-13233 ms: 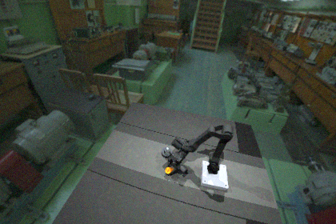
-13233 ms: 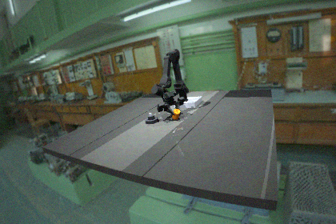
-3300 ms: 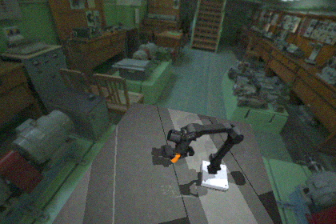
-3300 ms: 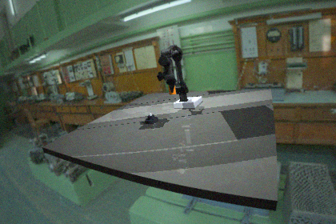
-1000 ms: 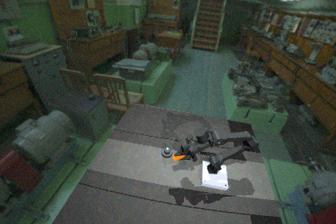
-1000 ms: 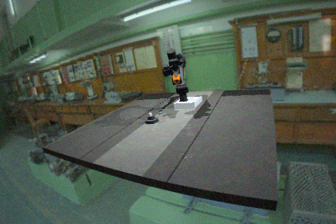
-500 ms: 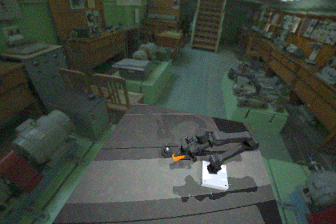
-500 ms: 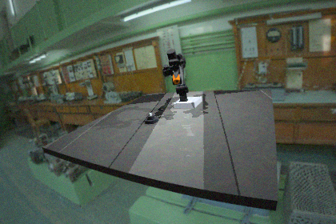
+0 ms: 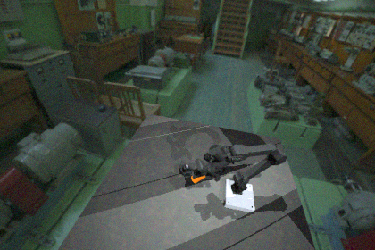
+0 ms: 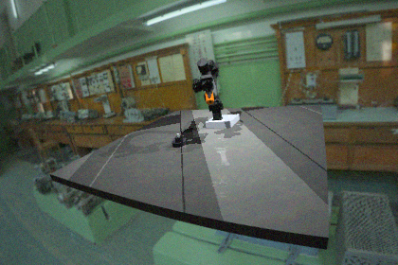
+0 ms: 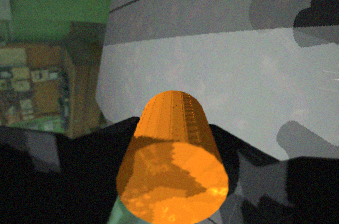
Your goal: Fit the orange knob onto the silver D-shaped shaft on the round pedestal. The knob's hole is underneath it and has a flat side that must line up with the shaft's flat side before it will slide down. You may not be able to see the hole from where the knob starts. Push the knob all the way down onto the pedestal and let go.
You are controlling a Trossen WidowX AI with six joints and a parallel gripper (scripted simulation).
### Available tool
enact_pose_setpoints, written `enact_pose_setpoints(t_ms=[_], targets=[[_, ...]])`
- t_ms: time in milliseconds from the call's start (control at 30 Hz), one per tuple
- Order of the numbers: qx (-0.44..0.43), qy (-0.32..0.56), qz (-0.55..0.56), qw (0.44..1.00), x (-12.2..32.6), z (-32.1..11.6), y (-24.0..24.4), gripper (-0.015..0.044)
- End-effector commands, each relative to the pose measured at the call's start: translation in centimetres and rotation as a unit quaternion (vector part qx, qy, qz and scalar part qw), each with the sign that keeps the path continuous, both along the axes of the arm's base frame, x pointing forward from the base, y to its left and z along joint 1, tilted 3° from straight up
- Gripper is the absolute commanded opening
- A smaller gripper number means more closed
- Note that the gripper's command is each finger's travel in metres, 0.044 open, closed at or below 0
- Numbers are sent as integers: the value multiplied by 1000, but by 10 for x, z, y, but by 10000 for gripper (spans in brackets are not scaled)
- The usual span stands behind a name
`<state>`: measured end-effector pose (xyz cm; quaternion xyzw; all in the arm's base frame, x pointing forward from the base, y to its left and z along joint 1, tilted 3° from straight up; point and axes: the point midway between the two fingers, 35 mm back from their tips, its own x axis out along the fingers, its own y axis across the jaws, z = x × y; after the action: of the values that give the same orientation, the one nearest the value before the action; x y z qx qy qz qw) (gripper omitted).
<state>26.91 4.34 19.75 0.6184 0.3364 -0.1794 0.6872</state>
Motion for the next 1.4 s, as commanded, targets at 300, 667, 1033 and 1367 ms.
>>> enact_pose_setpoints(t_ms=[300, 667, 1033, 1367], targets=[[-32, 122, -1, 992, 8, -18, 1, 0], [-56, 222, -3, 974, 14, -35, 2, 0], [-80, 318, -4, 945, 19, -51, 4, 0], [-97, 377, -4, 921, 23, -67, 4, 0]])
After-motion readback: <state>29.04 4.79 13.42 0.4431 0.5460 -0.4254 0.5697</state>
